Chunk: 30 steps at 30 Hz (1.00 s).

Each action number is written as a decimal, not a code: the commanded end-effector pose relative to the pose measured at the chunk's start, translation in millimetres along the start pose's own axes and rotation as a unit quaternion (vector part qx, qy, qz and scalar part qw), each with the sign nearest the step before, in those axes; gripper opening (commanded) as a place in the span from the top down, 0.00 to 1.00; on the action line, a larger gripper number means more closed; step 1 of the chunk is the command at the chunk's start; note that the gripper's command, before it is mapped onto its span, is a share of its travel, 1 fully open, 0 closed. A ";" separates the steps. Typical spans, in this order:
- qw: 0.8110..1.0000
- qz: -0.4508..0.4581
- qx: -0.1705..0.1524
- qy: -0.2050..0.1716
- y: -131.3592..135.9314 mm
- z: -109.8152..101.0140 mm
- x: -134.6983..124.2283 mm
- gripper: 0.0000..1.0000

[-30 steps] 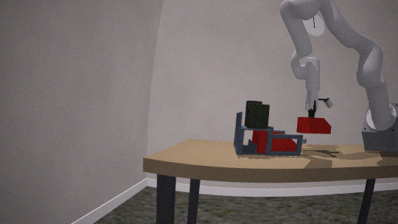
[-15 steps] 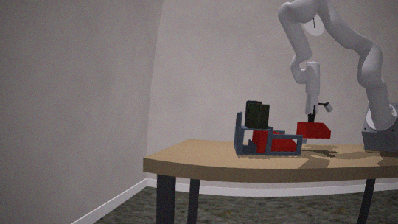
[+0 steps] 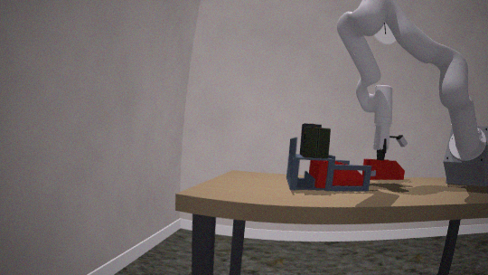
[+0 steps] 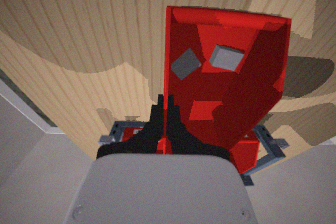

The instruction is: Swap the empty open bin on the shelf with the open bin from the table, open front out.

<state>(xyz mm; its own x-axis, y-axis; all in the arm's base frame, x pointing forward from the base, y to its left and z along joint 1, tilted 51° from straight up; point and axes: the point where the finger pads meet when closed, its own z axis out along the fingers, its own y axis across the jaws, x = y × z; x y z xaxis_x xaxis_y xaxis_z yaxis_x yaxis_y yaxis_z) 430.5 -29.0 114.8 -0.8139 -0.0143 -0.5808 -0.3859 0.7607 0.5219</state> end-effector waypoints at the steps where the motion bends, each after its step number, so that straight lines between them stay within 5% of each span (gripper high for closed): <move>1: 1.000 0.000 0.001 -0.001 -0.6 7.9 -0.7 1.00; 30: 1.000 0.000 0.001 -0.001 -0.6 16.9 -0.7 1.00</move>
<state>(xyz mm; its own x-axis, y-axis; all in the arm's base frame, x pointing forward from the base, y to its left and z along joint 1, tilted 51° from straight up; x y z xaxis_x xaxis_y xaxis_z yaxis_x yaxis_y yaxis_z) 437.8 -18.9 105.0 -0.8133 -0.0139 -0.5816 -0.3859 0.7610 0.5215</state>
